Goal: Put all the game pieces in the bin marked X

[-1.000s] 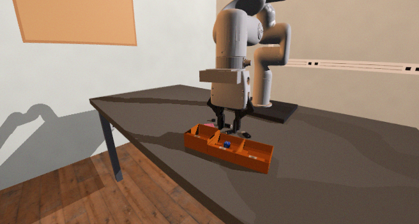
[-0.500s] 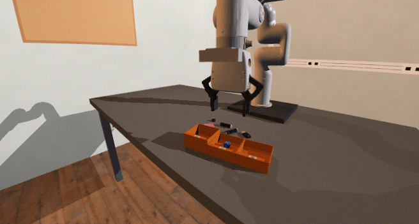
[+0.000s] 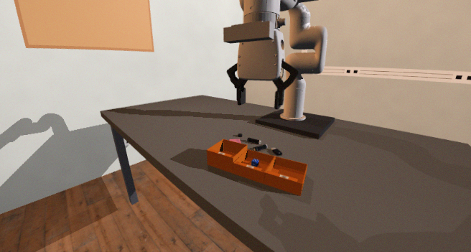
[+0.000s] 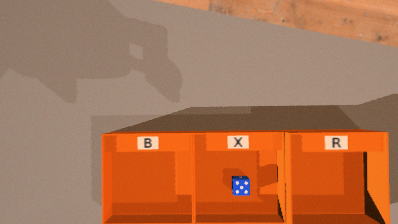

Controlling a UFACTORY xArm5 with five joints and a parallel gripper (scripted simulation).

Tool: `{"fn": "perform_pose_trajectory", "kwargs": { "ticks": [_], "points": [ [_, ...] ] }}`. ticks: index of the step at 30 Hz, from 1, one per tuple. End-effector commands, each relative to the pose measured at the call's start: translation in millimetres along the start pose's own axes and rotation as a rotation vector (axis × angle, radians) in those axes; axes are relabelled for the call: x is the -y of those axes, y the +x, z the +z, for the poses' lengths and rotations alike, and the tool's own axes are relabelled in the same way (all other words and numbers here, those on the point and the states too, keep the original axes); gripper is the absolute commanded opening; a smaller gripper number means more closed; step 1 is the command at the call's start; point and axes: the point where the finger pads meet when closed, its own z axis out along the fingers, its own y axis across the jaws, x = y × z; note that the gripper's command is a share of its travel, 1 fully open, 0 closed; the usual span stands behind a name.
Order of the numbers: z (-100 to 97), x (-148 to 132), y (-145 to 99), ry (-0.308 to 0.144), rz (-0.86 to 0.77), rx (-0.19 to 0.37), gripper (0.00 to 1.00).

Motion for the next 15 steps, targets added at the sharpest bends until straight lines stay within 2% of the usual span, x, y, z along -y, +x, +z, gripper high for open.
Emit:
{"fn": "perform_pose_trajectory", "kwargs": {
  "ticks": [1, 4, 7, 15],
  "points": [
    [-22.5, 0, 1, 0.0, 0.0, -0.003, 1.0],
    [-34.5, 0, 1, 0.0, 0.0, -0.003, 1.0],
    [-38.5, 0, 1, 0.0, 0.0, -0.003, 1.0],
    [-38.5, 0, 1, 0.0, 0.0, -0.003, 1.0]
  ]
}}
